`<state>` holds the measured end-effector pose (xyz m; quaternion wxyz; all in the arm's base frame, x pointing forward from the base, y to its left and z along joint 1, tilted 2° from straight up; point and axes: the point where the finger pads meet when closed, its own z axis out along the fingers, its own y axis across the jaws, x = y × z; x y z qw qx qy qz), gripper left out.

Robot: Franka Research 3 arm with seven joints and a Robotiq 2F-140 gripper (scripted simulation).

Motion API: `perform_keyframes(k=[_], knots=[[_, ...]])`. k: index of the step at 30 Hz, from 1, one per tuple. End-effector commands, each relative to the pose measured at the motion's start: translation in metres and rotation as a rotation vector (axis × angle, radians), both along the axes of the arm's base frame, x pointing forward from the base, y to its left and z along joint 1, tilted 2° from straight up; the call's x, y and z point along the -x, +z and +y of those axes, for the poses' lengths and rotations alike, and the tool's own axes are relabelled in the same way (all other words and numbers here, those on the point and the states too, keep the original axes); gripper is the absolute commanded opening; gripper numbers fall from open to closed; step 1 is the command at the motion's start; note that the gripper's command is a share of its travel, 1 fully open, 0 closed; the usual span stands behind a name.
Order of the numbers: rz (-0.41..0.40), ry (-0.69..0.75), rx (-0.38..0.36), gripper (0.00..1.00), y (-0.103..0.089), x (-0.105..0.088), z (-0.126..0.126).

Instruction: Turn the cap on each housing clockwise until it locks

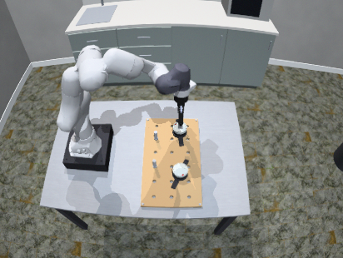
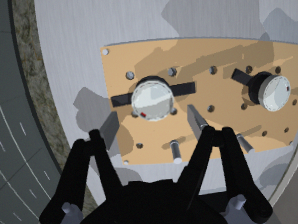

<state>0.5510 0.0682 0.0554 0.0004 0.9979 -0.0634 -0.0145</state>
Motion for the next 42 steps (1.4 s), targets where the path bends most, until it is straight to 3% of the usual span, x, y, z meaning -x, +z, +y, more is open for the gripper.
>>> perform_keyframes(k=[1,42], knots=[[0.004,-0.017,0.003,0.78,0.0003,0.0006,-0.0002],[0.002,-0.018,0.003,0.78,-0.0075,0.0006,-0.0003]])
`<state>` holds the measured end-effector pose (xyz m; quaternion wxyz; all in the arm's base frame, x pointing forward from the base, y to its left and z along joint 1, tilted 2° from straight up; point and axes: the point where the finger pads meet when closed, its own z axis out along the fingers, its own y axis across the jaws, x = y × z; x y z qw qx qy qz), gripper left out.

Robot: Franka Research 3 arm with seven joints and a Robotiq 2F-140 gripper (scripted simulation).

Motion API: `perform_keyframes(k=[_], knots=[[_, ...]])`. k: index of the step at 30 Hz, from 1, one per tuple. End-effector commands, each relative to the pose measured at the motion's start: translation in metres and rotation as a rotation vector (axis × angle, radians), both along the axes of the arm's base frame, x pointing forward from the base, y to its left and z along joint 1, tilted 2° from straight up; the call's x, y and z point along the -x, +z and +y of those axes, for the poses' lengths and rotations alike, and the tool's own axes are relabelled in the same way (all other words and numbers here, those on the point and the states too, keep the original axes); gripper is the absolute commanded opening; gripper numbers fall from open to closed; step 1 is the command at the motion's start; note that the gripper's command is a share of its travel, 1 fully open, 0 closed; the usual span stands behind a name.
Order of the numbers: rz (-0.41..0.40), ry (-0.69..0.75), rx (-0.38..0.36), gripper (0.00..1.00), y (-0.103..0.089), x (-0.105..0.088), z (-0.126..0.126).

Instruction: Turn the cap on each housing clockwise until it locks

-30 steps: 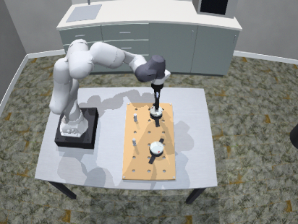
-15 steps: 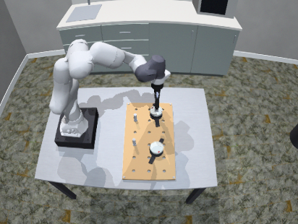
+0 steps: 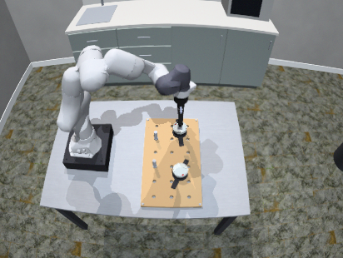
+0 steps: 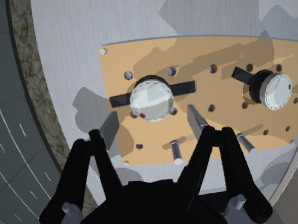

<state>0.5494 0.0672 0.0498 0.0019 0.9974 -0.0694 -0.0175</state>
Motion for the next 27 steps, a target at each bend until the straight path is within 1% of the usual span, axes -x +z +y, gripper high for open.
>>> perform_keyframes(k=[1,15,27], knots=[[-0.004,-0.006,0.0,0.78,-0.003,-0.001,0.001],[-0.004,-0.006,0.0,0.78,-0.016,-0.001,0.001],[-0.004,-0.006,0.0,0.78,-0.033,-0.001,0.0]])
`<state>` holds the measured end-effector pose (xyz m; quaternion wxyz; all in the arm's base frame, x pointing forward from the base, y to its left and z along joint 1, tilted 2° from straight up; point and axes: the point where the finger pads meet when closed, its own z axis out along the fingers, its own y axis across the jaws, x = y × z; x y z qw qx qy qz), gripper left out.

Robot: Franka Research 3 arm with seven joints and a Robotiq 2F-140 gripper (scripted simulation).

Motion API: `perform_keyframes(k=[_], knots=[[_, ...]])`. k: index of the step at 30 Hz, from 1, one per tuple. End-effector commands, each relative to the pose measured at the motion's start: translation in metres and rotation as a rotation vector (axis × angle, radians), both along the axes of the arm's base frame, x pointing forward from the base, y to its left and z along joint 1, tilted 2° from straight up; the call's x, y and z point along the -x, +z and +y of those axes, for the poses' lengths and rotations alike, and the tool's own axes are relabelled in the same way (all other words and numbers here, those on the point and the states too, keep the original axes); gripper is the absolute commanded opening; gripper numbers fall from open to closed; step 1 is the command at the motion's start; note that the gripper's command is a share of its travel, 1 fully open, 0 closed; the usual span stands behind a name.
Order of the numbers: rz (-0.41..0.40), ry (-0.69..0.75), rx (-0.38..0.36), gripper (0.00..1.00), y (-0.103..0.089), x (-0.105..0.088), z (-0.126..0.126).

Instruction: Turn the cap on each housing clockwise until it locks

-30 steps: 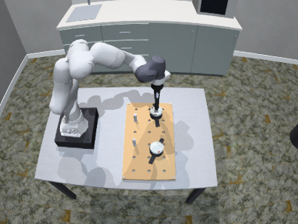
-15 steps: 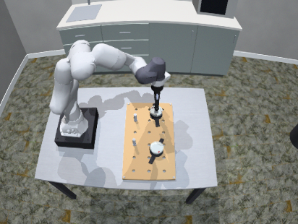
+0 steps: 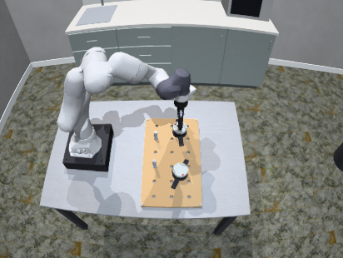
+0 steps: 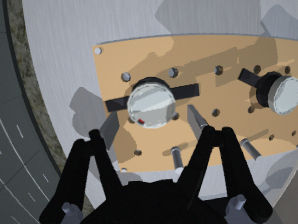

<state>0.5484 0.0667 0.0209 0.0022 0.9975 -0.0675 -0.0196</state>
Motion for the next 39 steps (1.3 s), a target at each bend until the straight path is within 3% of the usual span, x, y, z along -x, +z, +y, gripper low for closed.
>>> perform_keyframes(k=[1,20,39], knots=[[-0.008,-0.01,0.0,0.78,-0.005,-0.002,0.001],[-0.008,-0.01,0.0,0.78,-0.026,-0.002,0.001],[-0.008,-0.01,0.0,0.78,-0.033,-0.002,0.001]])
